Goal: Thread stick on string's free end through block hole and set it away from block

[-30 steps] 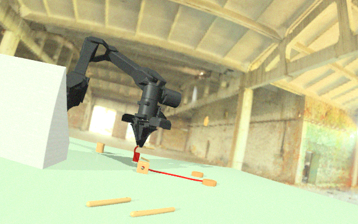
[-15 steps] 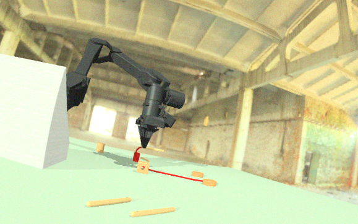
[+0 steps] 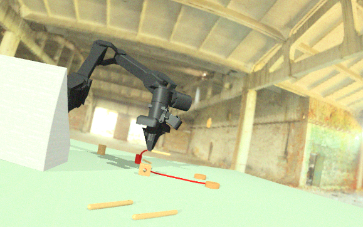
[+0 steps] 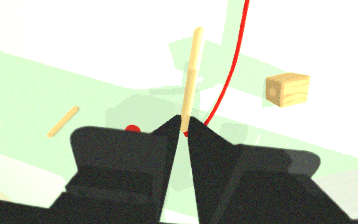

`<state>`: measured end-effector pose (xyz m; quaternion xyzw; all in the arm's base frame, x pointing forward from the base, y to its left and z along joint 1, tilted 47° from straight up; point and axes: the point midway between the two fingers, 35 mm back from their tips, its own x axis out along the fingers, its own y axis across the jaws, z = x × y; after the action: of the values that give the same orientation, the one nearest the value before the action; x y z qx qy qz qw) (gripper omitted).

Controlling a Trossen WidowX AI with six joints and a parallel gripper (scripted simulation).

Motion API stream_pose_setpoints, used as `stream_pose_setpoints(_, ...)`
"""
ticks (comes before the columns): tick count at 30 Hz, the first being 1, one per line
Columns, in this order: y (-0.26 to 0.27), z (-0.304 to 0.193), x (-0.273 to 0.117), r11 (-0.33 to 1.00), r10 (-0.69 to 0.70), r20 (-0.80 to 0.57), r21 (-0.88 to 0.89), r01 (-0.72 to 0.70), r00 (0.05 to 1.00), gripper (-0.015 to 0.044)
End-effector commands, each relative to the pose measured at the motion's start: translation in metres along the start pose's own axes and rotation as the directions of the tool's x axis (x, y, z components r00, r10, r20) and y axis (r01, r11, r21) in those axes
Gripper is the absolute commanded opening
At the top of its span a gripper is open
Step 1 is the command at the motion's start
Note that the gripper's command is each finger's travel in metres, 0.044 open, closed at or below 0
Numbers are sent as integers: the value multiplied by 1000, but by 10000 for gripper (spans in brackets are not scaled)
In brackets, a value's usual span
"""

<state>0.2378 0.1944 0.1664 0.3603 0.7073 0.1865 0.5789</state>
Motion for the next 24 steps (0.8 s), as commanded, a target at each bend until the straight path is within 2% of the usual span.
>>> stream_pose_setpoints(1, 3, 4, -1, 992, 4, 0, 126, -4, 1000, 0)
stream_pose_setpoints(12, 6, 13, 0, 867, 5, 0, 499, -5, 1000, 0)
stream_pose_setpoints(24, 9, 24, 1, 578, 6, 0, 816, -4, 1000, 0)
